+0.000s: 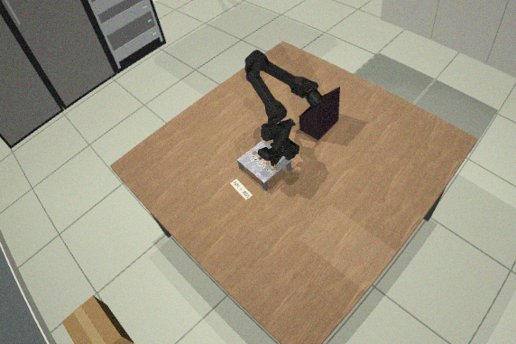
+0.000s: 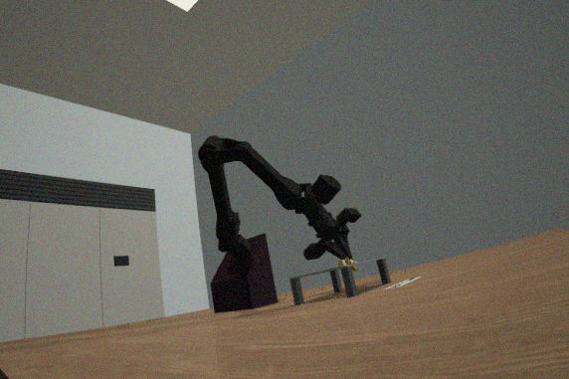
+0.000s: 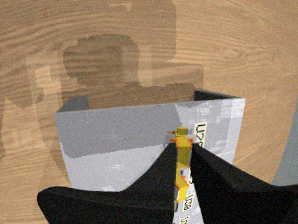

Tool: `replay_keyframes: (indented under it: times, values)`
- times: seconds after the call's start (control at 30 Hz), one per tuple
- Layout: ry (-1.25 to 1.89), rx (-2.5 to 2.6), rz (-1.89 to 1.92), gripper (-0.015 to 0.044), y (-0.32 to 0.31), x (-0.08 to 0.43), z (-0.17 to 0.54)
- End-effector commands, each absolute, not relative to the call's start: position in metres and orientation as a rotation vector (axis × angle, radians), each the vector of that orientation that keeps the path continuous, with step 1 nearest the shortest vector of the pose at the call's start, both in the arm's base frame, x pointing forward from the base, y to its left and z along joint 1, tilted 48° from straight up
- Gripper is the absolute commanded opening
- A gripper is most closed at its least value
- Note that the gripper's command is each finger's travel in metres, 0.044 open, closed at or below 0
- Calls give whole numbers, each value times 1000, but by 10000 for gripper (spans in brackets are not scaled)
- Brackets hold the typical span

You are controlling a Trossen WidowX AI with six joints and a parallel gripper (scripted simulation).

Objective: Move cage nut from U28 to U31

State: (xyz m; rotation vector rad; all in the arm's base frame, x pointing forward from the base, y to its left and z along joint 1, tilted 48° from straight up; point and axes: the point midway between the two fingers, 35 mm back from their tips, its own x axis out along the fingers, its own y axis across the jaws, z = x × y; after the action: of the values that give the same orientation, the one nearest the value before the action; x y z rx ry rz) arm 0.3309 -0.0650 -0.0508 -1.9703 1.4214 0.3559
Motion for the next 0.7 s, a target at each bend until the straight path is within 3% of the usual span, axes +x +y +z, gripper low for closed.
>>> replay_keyframes:
  times: [0.0,0.67]
  values:
    - [1425,-1964,350,25,-65,332,-50]
    - [1442,-1953,357,25,-65,333,-50]
